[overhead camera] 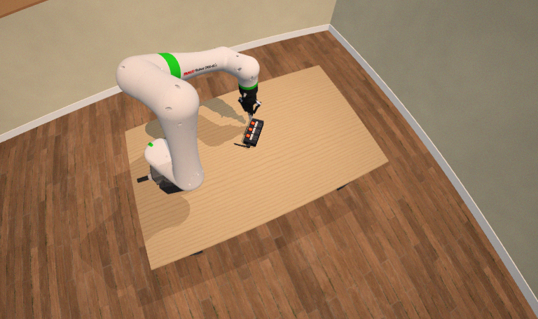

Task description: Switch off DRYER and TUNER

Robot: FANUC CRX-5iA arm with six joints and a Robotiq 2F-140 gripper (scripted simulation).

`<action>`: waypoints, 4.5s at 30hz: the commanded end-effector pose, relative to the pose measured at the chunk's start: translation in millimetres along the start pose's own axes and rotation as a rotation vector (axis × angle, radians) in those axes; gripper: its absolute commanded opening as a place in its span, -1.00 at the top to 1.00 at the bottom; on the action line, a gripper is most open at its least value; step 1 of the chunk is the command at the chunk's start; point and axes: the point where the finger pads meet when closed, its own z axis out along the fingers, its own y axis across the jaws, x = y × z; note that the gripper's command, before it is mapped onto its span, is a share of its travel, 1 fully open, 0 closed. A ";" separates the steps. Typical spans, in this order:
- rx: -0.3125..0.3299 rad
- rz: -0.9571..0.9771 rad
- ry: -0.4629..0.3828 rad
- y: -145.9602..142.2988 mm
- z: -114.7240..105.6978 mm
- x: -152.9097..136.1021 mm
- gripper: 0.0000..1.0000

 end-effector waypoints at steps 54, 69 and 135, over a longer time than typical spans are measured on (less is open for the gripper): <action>0.000 0.000 0.000 1.0 39.9 0.1 1.00; 0.000 0.000 0.000 1.0 39.9 0.1 1.00; 0.000 0.000 0.000 1.0 49.3 0.1 1.00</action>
